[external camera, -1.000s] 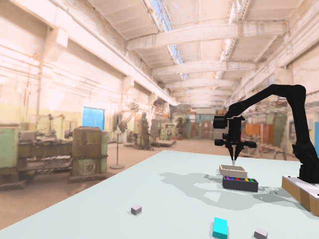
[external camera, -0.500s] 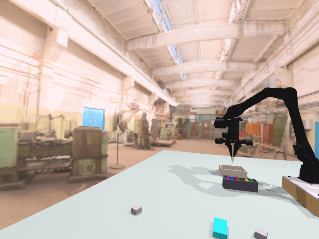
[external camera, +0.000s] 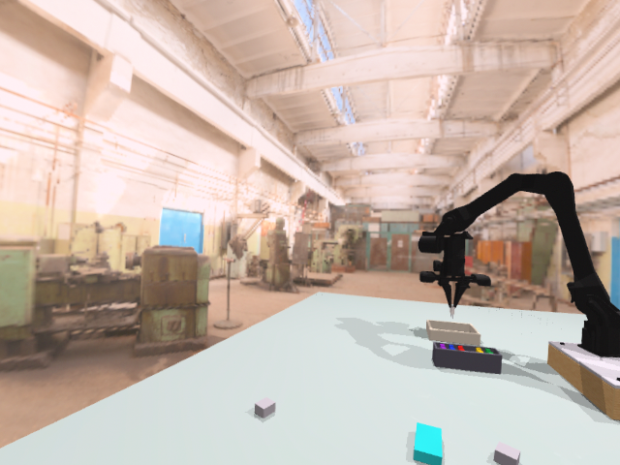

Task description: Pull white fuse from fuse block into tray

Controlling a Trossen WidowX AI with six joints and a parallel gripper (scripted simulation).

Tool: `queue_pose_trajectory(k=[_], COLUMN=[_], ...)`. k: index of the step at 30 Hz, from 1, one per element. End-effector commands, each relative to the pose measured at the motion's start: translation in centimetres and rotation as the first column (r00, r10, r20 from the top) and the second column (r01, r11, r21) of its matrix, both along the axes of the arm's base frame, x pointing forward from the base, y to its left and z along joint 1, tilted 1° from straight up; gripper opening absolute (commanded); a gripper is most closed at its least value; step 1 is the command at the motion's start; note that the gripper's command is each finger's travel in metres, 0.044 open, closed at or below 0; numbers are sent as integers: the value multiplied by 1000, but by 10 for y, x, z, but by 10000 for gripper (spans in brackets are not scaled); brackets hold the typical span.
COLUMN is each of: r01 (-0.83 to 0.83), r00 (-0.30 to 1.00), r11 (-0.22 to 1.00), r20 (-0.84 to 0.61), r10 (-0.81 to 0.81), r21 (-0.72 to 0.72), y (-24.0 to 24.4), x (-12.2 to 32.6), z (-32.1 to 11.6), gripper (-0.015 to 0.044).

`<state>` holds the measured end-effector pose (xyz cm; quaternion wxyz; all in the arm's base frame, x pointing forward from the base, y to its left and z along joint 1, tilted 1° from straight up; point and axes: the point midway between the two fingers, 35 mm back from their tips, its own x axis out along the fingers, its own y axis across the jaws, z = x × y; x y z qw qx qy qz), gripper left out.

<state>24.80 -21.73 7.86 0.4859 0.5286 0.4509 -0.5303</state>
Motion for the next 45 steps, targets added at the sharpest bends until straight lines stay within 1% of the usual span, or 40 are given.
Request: queue_pose_trajectory(k=[1, 17, 29, 30, 33, 34, 45], r01=[-4, -4, 0, -1, -4, -4, -1], r00=[1000, 1000, 1000, 1000, 1000, 1000, 1000], r11=[1000, 1000, 1000, 1000, 1000, 1000, 1000], r20=[-1, -1, -2, -2, -1, -1, -3], r10=[4, 4, 0, 1, 4, 4, 1], r21=[4, 4, 2, 2, 4, 4, 2], y=[0, 0, 0, 0, 1, 1, 1], x=[0, 0, 0, 0, -1, -1, -1], z=[-7, -31, -27, -24, 7, 10, 9], gripper=[0, 0, 315, 330, 330, 330, 330])
